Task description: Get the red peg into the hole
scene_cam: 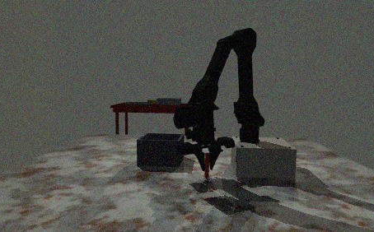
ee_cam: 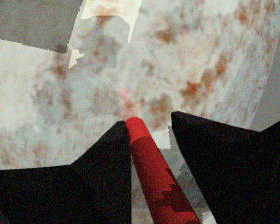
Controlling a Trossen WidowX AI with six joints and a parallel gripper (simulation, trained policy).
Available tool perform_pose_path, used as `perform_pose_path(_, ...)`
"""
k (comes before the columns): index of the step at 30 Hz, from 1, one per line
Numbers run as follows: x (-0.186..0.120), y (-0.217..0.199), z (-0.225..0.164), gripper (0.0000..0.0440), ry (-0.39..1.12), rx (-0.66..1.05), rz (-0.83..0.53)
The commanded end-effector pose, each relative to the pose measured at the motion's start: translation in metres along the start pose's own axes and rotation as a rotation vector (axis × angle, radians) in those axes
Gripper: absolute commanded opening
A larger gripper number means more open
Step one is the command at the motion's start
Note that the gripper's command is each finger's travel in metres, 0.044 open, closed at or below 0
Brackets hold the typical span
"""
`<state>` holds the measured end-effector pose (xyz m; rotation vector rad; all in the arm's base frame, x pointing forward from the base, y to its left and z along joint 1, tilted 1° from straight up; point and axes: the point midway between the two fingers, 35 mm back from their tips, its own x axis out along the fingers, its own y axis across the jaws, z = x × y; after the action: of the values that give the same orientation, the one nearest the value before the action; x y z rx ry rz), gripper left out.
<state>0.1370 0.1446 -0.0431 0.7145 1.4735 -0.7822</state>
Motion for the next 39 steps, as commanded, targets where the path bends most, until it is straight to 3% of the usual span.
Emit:
perform_pose_path(1, -0.001, 0.003, -0.001, 0.0026, 0.035, 0.001, -0.012)
perform_pose_path(3, -0.003, 0.005, 0.0, 0.0, 0.037, -0.004, -0.007)
perform_pose_path(24, -0.079, 0.039, 0.027, 0.0, -0.103, -0.155, 0.117)
perform_pose_path(39, -0.134, 0.066, 0.074, 0.0, -0.189, -0.153, 0.181)
